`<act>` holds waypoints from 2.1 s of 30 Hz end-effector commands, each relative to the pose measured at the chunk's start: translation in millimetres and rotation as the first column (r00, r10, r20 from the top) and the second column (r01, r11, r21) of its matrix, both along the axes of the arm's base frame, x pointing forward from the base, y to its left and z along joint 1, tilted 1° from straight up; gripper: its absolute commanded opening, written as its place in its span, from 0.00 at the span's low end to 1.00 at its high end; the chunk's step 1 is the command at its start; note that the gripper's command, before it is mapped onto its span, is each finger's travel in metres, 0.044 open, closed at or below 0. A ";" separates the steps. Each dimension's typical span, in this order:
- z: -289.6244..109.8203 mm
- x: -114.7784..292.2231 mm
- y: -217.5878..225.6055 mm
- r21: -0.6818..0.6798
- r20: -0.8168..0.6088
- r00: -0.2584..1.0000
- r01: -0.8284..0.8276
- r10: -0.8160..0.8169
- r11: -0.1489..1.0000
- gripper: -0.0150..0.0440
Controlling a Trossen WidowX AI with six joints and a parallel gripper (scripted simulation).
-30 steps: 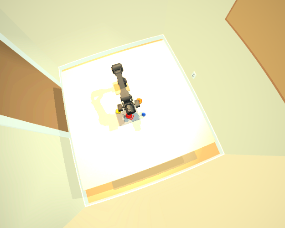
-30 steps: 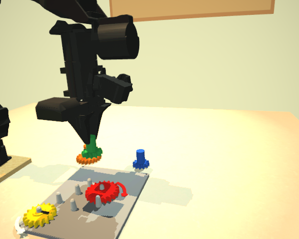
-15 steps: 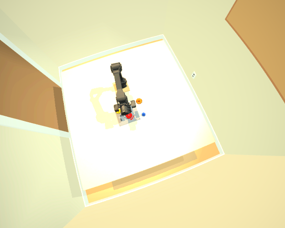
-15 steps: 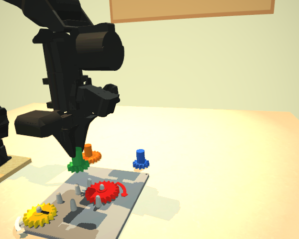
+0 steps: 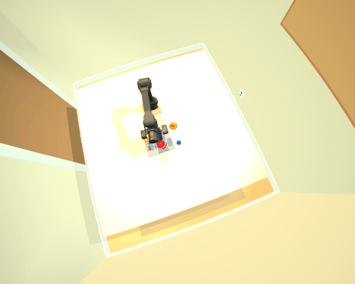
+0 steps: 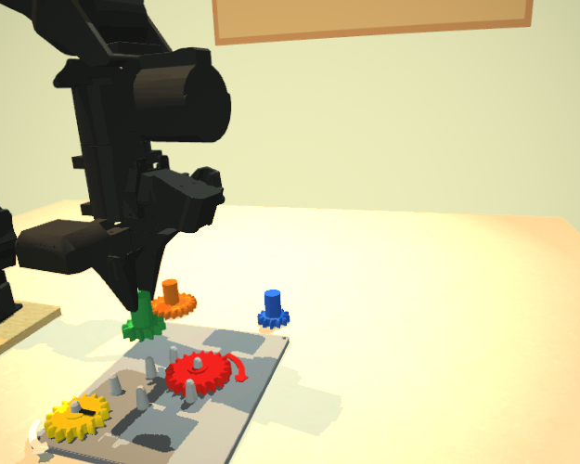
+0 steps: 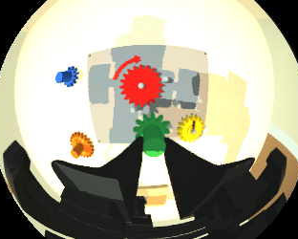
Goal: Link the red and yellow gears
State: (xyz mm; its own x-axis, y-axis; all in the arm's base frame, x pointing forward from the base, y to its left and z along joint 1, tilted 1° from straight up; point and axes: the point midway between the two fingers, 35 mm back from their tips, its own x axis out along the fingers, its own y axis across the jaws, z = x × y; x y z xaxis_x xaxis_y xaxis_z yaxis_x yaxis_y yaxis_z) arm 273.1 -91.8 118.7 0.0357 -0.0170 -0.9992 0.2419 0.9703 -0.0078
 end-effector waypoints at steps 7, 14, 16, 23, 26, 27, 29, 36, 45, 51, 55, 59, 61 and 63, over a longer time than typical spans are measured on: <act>0.2 -0.2 0.4 0.003 0.000 1.000 -0.004 0.004 1.000 0.25; -2.8 0.2 0.5 0.001 -0.001 0.999 -0.051 0.051 0.999 0.25; -5.0 0.2 0.6 0.000 -0.001 0.996 -0.089 0.089 0.996 0.25; -15.7 0.0 0.3 -0.004 -0.004 0.977 -0.215 0.215 0.977 0.25; -20.3 0.2 -0.1 -0.005 -0.004 0.974 -0.224 0.224 0.974 0.25; -21.6 0.3 -0.2 -0.004 -0.004 0.975 -0.221 0.221 0.975 0.25; -24.1 0.6 -0.3 -0.004 -0.004 0.978 -0.207 0.207 0.978 0.25; -33.3 1.4 -0.1 0.000 -0.001 0.997 -0.083 0.083 0.997 0.25; -44.9 1.1 -0.1 0.009 0.002 0.988 0.155 -0.155 0.988 0.25; -44.2 1.2 -0.9 0.012 0.002 0.973 0.232 -0.232 0.973 0.25; -44.8 1.7 -0.7 0.010 0.002 0.983 0.182 -0.182 0.983 0.25; -45.6 1.8 -0.2 0.006 0.001 0.996 0.088 -0.088 0.996 0.25; -45.9 1.7 0.1 0.004 0.000 0.999 0.032 -0.032 0.999 0.25; -46.3 1.5 0.2 0.002 0.000 1.000 -0.027 0.027 1.000 0.25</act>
State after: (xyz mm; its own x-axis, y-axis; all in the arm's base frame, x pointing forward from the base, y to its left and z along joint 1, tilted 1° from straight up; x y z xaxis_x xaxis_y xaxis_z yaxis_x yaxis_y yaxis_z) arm 274.6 -92.2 73.4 0.0348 -0.0154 -0.9993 0.2808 0.9598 -0.0050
